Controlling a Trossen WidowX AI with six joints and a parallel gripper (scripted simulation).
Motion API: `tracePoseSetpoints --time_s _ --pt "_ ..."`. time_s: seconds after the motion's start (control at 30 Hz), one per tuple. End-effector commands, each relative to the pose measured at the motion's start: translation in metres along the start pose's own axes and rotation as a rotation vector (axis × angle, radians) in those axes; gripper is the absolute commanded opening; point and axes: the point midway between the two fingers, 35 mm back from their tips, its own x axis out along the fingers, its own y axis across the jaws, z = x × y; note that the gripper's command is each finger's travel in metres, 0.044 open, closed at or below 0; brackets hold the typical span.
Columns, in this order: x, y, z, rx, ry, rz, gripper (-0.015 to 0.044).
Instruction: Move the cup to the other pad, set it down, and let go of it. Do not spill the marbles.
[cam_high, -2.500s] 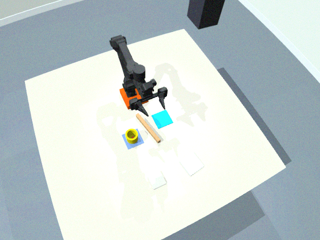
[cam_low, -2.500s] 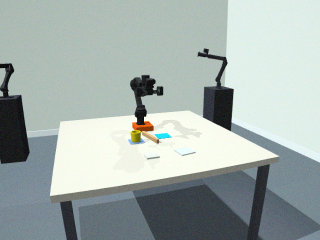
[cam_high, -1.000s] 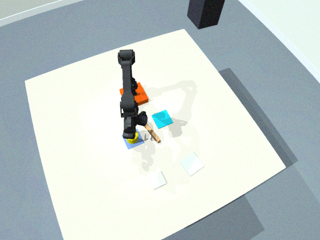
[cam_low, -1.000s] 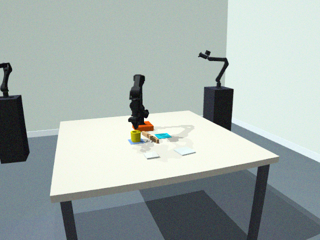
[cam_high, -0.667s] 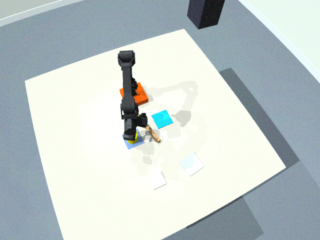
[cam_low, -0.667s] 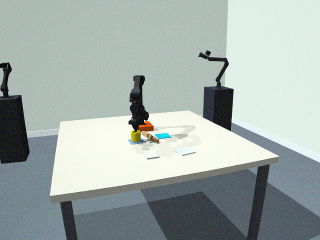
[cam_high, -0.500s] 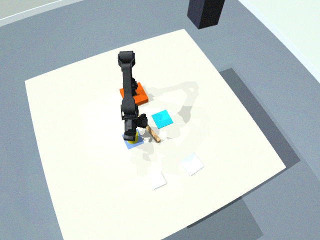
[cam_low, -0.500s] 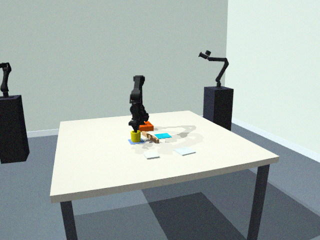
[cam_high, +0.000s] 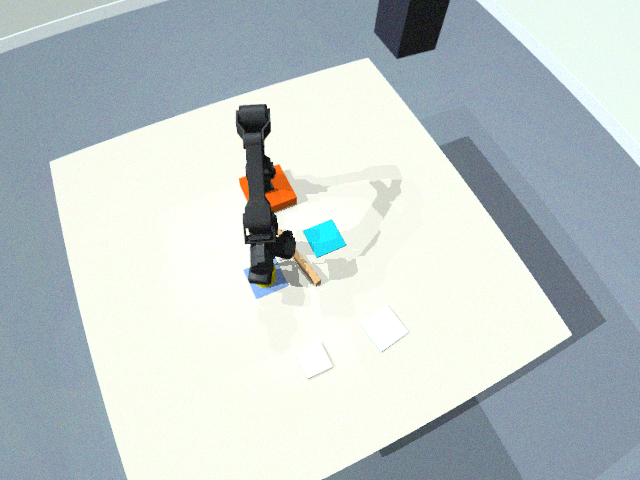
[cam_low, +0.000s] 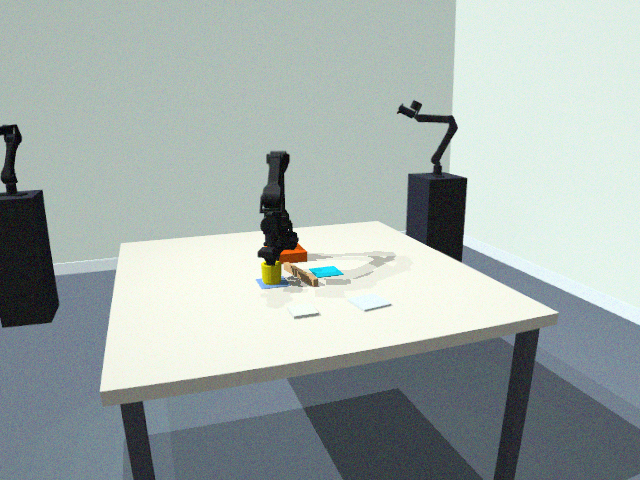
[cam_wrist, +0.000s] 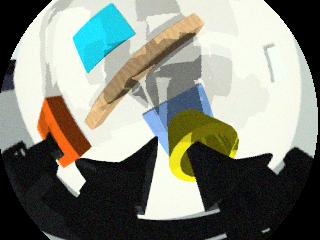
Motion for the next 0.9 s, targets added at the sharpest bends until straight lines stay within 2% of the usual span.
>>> tracePoseSetpoints --time_s 0.0,0.07,0.87 --pt "0.0034 0.0009 -0.0005 0.003 0.004 0.006 0.0167" --pt "0.0034 0.0009 -0.0005 0.003 0.004 0.006 0.0167" --pt "0.0015 0.0005 -0.0001 0.0 0.0 0.002 0.0"
